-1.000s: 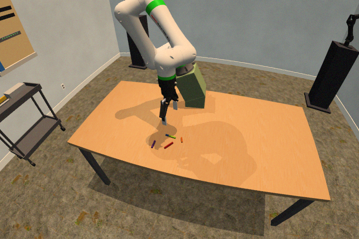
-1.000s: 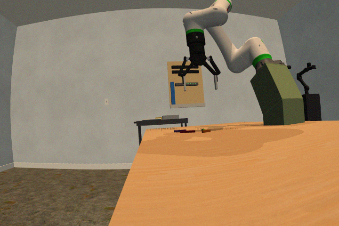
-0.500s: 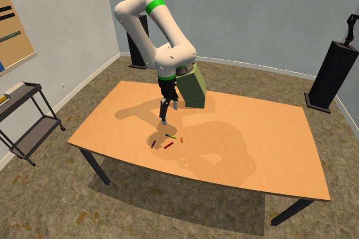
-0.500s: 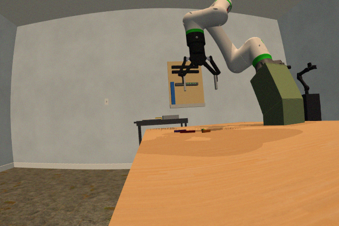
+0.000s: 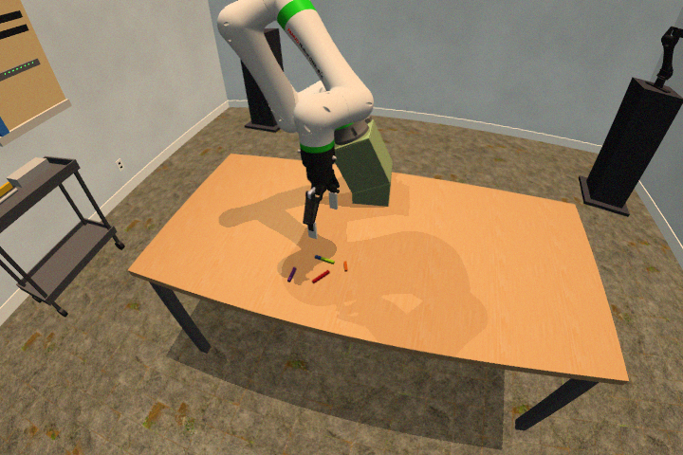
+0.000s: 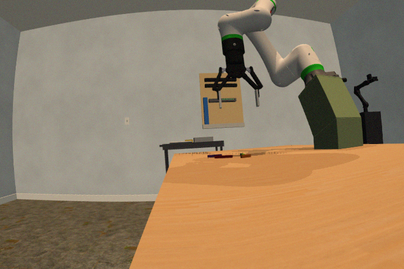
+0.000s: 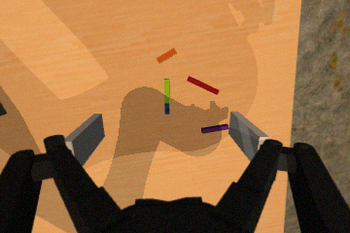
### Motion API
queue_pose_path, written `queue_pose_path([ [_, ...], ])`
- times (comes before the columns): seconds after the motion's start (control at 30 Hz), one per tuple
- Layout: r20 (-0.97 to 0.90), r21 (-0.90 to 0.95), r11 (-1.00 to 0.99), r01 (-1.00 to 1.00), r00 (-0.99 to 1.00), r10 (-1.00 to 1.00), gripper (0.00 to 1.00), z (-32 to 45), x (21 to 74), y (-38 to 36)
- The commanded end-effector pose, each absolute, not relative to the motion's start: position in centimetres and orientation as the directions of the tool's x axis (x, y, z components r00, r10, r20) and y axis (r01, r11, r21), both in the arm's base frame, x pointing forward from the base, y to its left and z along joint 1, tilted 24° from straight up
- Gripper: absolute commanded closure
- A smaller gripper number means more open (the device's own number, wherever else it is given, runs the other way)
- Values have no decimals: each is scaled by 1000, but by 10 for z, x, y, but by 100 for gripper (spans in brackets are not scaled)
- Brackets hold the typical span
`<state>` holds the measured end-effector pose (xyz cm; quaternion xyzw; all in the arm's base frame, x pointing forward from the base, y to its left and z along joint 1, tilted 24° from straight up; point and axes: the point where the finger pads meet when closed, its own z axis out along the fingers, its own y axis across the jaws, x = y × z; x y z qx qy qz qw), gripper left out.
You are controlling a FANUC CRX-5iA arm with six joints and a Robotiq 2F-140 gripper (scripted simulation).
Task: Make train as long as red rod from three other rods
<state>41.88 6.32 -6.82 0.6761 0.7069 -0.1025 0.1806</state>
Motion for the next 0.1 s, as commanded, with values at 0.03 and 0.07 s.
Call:
queue_pose_path([
  [0.03, -394, 100, 65, 993, -21, 919, 0, -68, 419, 63],
  [0.07, -394, 100, 65, 993, -21, 919, 0, -68, 419, 63],
])
